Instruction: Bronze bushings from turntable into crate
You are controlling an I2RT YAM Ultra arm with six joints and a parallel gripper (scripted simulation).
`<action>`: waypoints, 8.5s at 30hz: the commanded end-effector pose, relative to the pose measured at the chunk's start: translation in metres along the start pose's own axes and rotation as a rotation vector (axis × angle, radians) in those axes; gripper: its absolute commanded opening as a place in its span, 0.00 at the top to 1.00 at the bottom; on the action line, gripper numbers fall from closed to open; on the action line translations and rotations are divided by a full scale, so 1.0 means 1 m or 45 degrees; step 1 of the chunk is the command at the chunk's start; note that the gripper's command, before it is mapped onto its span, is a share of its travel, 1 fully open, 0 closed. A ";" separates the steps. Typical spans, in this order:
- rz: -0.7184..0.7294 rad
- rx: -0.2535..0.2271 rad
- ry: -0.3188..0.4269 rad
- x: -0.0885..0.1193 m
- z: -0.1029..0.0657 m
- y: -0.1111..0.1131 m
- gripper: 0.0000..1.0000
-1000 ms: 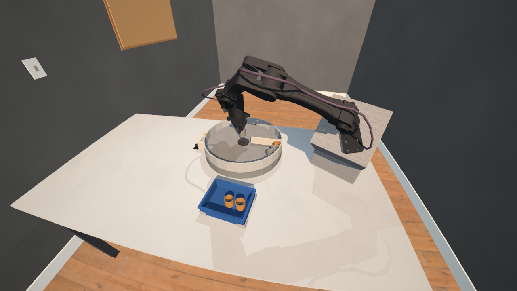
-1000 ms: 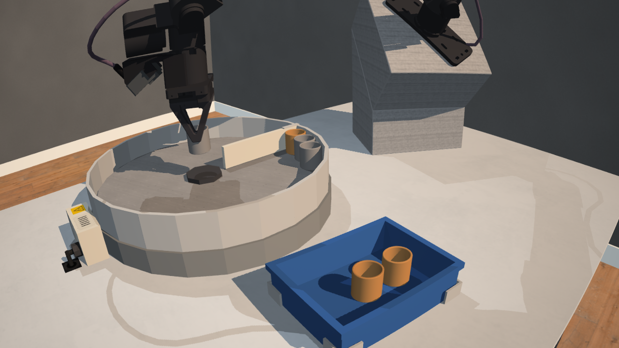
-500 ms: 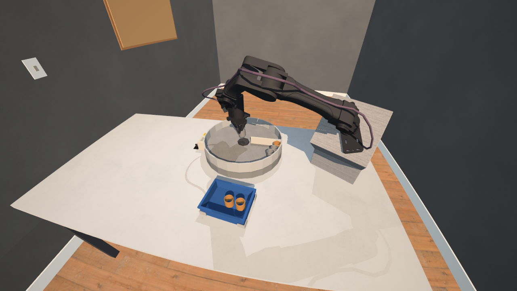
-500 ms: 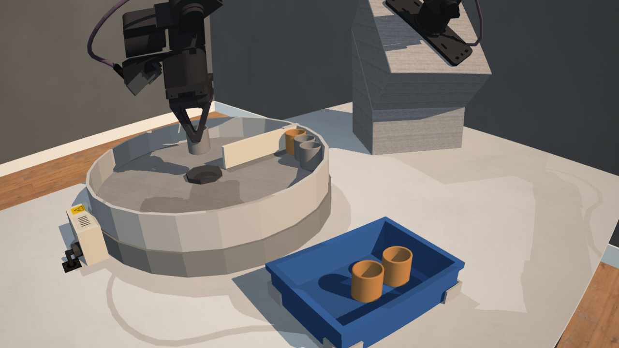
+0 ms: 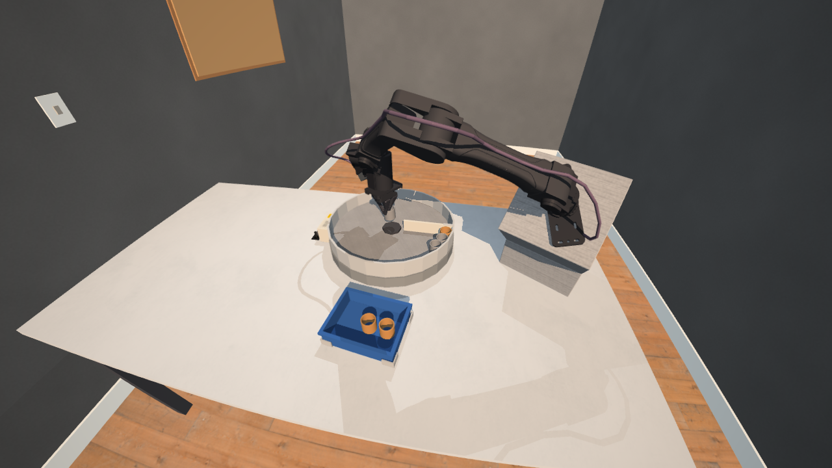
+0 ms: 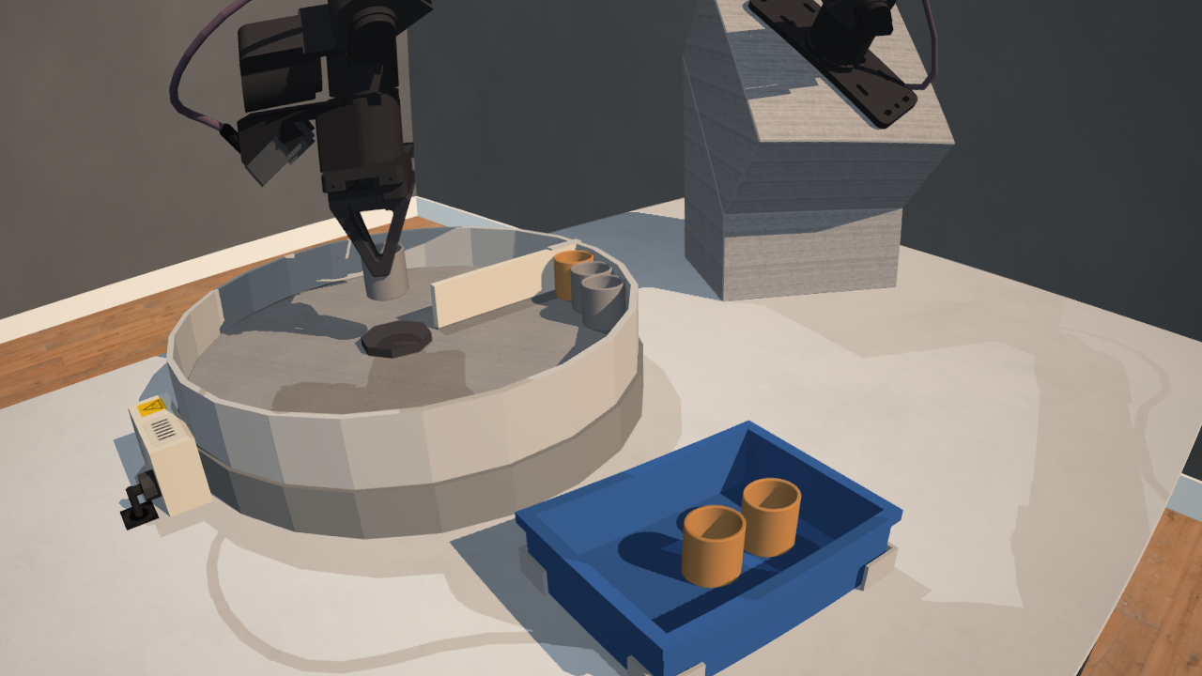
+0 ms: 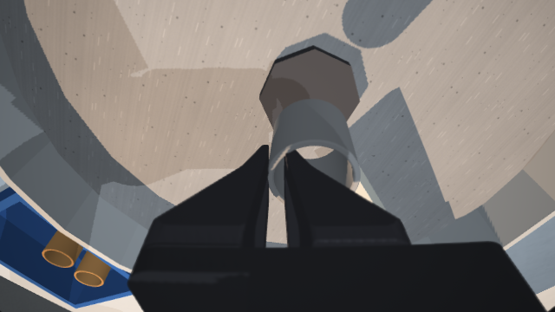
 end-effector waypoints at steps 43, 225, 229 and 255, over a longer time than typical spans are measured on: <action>0.004 -0.013 -0.047 -0.008 -0.012 -0.013 1.00; 0.017 -0.001 -0.038 -0.011 0.026 -0.012 1.00; 0.016 -0.001 -0.038 -0.011 0.026 -0.012 1.00; 0.015 -0.001 -0.038 -0.011 0.026 -0.013 1.00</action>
Point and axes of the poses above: the point where the finger pads meet when closed, its own z axis out along the fingers, its own y axis across the jaws, x = y × z, the point moved 8 cm from there along -z, back along the fingers, and after that the axes turned 6 degrees about z, right-handed, at the moved point
